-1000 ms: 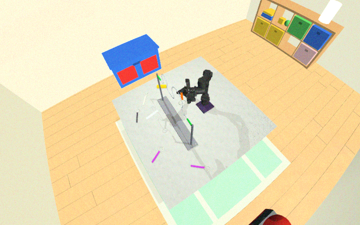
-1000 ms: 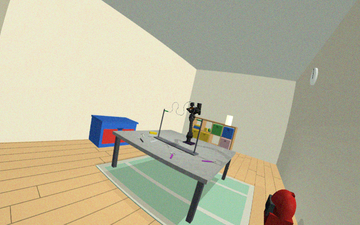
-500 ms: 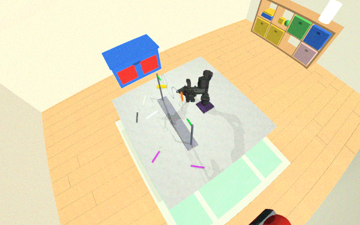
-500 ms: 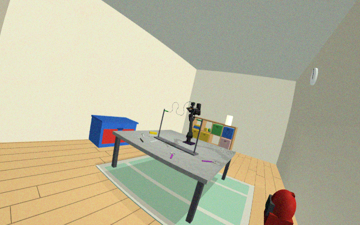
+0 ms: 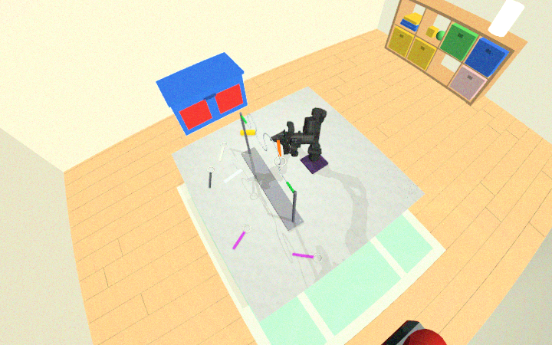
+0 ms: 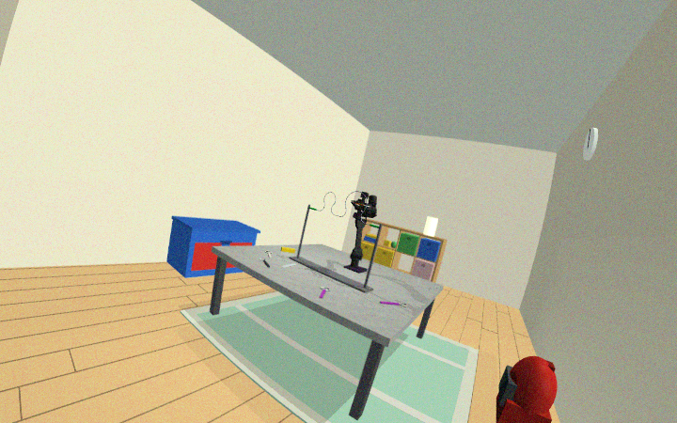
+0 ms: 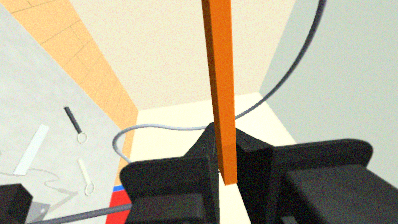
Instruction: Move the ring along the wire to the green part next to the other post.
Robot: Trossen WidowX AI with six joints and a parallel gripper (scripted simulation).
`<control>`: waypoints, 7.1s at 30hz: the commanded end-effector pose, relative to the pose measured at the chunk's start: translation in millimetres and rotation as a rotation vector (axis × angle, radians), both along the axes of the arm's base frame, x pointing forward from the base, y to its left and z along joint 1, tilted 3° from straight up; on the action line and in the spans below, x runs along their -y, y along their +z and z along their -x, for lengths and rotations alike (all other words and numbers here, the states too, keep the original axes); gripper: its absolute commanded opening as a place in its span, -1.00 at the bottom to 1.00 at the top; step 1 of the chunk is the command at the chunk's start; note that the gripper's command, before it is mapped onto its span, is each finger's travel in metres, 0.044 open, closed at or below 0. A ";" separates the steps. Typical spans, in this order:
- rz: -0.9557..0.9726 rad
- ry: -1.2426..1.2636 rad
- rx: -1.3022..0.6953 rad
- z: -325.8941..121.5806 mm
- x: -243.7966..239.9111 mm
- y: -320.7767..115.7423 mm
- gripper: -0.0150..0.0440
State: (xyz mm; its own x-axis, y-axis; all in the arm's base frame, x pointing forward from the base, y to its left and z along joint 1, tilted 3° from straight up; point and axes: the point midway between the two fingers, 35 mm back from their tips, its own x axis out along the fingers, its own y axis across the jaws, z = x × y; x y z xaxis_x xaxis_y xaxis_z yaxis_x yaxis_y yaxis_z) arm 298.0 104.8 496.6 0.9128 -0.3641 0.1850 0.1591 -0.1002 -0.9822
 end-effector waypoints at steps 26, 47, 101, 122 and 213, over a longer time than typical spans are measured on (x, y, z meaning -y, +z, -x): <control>0.341 -0.015 0.012 0.6 -1.6 9.7 -1.00; 0.360 -0.018 0.014 -0.4 8.0 -6.1 -1.00; -0.545 0.011 -0.023 -5.6 4.9 -147.1 -1.00; -0.974 0.028 -0.042 -6.0 -38.0 -197.7 -1.00; -1.595 0.055 -0.067 -1.9 -179.1 -240.3 -1.00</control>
